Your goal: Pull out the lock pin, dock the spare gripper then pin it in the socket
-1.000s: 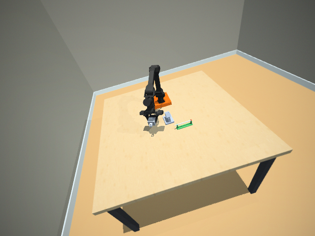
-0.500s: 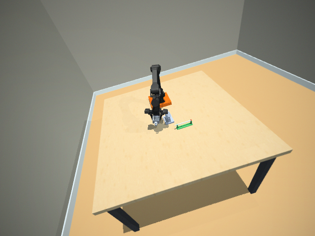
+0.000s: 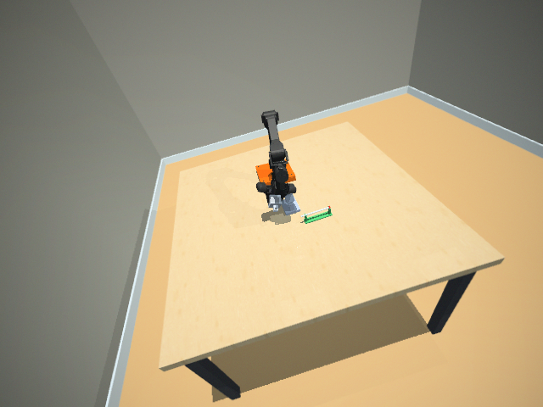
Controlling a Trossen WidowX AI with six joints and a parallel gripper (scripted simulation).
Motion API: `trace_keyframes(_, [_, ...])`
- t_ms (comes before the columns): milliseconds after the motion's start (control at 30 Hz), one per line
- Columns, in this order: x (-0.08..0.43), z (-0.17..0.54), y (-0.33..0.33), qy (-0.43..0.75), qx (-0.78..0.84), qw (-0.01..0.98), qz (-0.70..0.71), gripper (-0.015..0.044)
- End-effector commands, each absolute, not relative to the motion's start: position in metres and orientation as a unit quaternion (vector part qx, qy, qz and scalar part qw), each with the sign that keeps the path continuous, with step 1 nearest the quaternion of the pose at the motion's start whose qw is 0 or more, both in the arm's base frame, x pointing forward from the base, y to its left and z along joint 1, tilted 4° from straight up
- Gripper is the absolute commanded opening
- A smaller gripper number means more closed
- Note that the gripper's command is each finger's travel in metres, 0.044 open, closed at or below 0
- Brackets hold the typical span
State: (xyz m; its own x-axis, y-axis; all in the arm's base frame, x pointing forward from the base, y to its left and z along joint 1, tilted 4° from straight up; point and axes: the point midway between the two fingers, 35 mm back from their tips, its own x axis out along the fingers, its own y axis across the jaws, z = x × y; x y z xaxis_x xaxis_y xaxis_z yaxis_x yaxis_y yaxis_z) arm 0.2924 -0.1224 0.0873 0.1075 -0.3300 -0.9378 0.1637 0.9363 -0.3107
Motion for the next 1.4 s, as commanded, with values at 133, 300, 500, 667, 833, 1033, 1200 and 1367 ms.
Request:
trace_keyframes(133, [0.281, 0.094, -0.108, 0.672, -0.141, 0.713, -0.145, 0.0000])
trace_keyframes(300, [0.274, 0.098, -0.099, 0.684, -0.191, 0.692, -0.131, 0.0000])
trace_keyframes(500, [0.266, 0.103, -0.089, 0.697, -0.247, 0.663, -0.115, 0.0000])
trace_keyframes(667, [0.259, 0.107, -0.083, 0.706, -0.291, 0.638, -0.102, 0.0000])
trace_keyframes(833, [0.252, 0.112, -0.077, 0.711, -0.338, 0.610, -0.087, 0.0000])
trace_keyframes(1033, [0.243, 0.118, -0.070, 0.713, -0.396, 0.575, -0.068, 0.0000])
trace_keyframes(1200, [0.239, 0.123, -0.063, 0.712, -0.438, 0.546, -0.052, 0.0000])
trace_keyframes(1367, [0.234, 0.129, -0.056, 0.708, -0.487, 0.510, -0.033, 0.0000])
